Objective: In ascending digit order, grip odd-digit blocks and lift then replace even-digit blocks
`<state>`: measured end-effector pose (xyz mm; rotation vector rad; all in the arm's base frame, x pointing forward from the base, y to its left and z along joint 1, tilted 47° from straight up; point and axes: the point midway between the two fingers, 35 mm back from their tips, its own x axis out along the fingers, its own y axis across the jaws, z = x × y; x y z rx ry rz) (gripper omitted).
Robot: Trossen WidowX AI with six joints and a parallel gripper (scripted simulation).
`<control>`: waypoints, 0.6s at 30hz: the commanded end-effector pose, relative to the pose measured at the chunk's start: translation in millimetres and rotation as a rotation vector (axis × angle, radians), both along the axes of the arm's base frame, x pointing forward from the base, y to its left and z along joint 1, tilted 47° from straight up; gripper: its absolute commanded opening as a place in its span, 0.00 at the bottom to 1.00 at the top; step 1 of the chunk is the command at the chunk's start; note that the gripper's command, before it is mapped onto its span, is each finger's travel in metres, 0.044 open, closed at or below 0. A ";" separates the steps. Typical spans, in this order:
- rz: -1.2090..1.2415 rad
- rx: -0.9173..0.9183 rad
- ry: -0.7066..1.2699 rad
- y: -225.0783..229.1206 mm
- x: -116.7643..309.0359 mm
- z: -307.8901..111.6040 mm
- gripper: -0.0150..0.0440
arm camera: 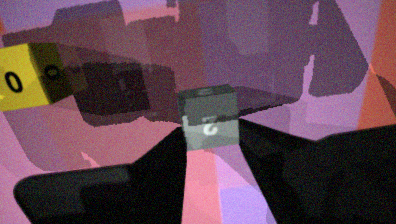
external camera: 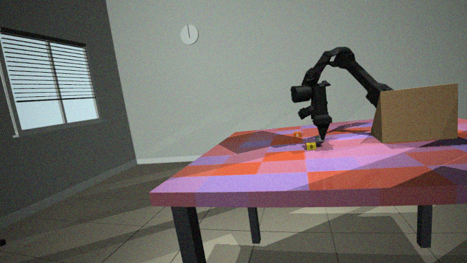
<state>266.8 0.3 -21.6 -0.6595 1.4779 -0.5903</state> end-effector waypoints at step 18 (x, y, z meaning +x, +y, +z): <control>0.006 -0.005 0.003 -2.8 -0.6 -2.1 0.86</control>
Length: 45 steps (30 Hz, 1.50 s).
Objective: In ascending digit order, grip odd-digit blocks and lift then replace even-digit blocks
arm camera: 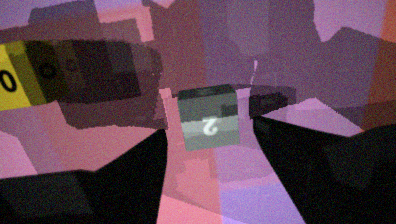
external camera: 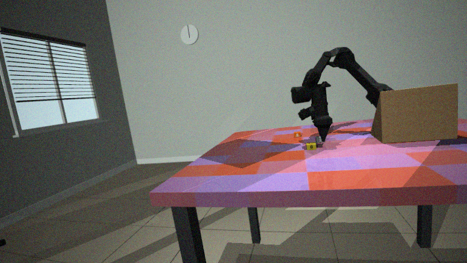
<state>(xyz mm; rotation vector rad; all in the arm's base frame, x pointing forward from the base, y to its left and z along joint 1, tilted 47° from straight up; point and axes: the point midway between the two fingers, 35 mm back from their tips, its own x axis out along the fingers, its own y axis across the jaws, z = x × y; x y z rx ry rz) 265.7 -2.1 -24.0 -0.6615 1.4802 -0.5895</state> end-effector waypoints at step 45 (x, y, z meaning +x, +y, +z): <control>0.007 -0.001 -0.004 -1.9 106.3 177.0 0.46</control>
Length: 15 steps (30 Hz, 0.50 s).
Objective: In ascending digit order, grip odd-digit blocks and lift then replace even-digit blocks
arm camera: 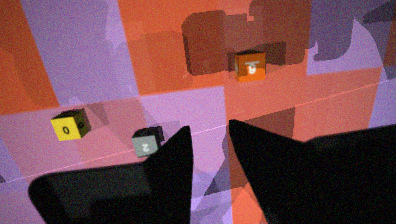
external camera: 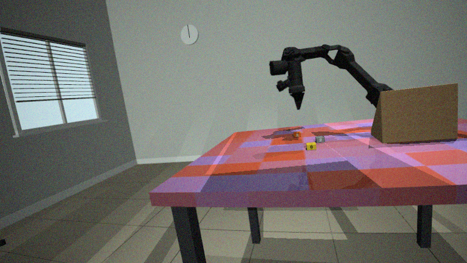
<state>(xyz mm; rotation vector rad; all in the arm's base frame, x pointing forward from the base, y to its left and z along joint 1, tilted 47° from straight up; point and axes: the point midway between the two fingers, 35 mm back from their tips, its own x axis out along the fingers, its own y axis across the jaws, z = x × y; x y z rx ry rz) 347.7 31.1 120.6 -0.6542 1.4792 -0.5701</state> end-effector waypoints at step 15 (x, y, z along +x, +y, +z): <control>-0.004 -0.026 -0.005 -105.1 31.9 -12.9 0.86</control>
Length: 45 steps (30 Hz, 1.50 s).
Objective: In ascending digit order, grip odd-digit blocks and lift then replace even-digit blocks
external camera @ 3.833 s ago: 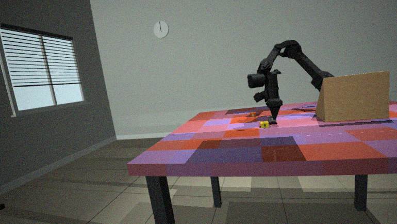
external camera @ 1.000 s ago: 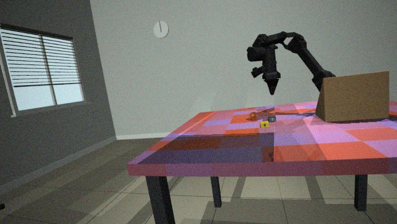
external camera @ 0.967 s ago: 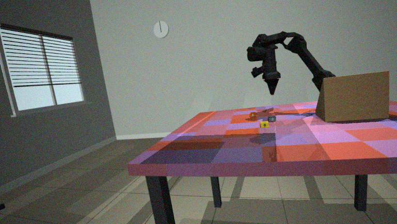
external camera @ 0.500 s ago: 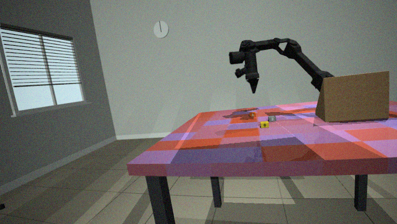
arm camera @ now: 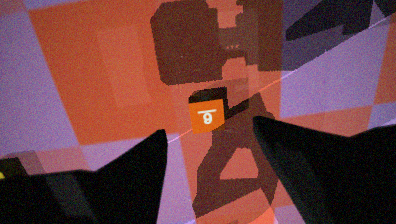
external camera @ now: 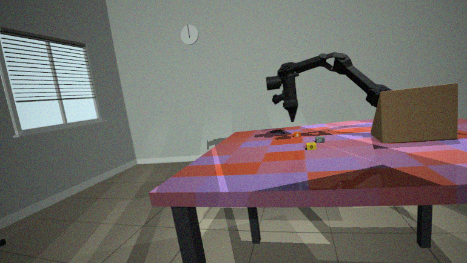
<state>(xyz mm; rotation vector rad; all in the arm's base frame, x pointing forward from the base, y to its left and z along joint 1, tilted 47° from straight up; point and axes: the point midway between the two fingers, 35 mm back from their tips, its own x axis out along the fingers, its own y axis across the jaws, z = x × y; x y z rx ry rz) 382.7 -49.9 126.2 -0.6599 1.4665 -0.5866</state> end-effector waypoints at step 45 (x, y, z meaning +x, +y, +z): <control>-0.002 -0.013 0.006 -50.3 -2.4 -43.0 0.46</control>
